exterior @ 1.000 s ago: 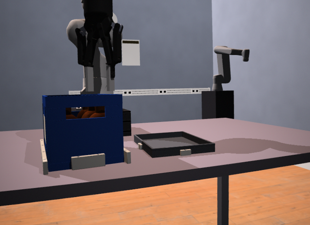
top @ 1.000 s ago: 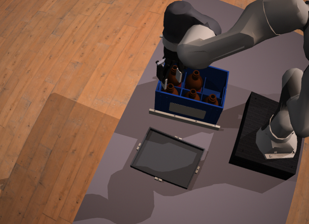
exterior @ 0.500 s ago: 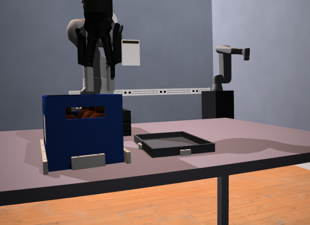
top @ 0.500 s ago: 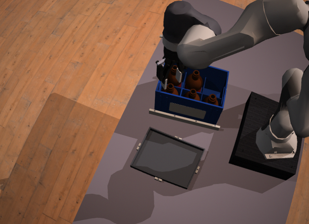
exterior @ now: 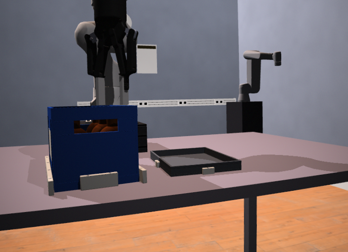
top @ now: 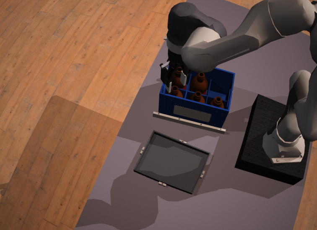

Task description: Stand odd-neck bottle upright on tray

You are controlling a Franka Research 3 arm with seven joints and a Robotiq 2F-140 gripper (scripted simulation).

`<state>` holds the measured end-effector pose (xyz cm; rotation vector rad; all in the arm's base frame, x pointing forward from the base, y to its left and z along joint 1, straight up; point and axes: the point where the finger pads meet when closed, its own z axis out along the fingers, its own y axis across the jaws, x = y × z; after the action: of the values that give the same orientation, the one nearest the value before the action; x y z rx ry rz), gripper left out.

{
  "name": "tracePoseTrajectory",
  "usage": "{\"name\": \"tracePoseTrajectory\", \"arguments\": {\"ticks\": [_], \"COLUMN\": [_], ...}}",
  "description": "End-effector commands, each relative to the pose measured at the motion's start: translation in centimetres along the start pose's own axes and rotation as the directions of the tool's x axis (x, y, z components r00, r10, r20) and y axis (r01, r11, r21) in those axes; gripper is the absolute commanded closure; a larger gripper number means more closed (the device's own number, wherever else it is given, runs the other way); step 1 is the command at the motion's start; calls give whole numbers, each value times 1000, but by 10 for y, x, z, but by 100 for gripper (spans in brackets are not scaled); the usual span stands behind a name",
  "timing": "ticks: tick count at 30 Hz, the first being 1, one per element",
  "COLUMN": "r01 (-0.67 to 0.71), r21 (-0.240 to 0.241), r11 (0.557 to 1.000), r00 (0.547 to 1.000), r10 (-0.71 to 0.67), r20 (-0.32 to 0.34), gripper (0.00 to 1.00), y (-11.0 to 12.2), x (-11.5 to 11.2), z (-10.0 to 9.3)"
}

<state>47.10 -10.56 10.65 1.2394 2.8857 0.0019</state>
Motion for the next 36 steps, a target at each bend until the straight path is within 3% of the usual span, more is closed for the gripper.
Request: {"name": "tracePoseTrajectory", "arguments": {"ticks": [1, 36], "r01": [2, 2], "r21": [-4, -4], "r11": [1000, 1000], "r00": [1000, 1000], "r10": [-2, -2], "r20": [0, 0], "gripper": [56, 56], "y": [0, 0], "x": [-1, -1], "z": [4, 35]}}
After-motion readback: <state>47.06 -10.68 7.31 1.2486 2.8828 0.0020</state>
